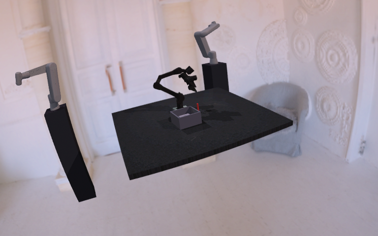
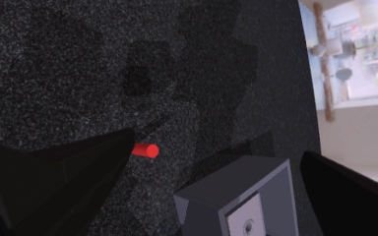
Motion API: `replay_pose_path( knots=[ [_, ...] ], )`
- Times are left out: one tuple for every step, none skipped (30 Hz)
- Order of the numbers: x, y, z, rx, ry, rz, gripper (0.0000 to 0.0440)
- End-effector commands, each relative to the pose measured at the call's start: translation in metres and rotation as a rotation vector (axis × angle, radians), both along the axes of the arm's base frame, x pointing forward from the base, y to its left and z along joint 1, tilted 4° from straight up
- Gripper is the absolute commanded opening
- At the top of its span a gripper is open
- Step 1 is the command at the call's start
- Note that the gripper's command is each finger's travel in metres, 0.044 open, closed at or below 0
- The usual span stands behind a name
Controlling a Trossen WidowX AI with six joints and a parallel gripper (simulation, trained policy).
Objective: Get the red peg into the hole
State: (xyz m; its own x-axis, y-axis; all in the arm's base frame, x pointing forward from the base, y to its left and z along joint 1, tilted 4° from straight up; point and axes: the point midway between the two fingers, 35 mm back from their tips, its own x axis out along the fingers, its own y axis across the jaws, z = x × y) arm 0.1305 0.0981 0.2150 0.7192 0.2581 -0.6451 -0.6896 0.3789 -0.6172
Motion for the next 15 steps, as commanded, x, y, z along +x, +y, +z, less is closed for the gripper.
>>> replay_pose_path(
  knots=[
    [0.001,0.000,-0.004,0.042,0.056,-0.075,0.0440],
    [0.002,0.000,-0.006,0.057,0.074,-0.102,0.0440],
    [0.002,-0.001,-0.007,0.072,0.091,-0.128,0.0440],
    [0.002,-0.001,-0.009,0.088,0.108,-0.156,0.0440],
    [0.003,-0.001,-0.010,0.103,0.124,-0.183,0.0440],
    [0.003,-0.002,-0.012,0.118,0.141,-0.210,0.0440],
    [0.003,-0.002,-0.014,0.132,0.157,-0.238,0.0440],
    [0.004,-0.002,-0.015,0.147,0.174,-0.266,0.0440],
    [0.004,-0.003,-0.017,0.161,0.190,-0.294,0.0440],
    [0.004,-0.003,-0.018,0.175,0.206,-0.322,0.0440],
    [0.005,-0.003,-0.020,0.189,0.222,-0.351,0.0440],
    [0.005,-0.004,-0.022,0.203,0.237,-0.379,0.0440],
    [0.005,-0.004,-0.023,0.216,0.253,-0.408,0.0440],
    [0.005,-0.004,-0.025,0.229,0.268,-0.437,0.0440],
    [0.006,-0.005,-0.027,0.242,0.283,-0.467,0.0440]
  ],
)
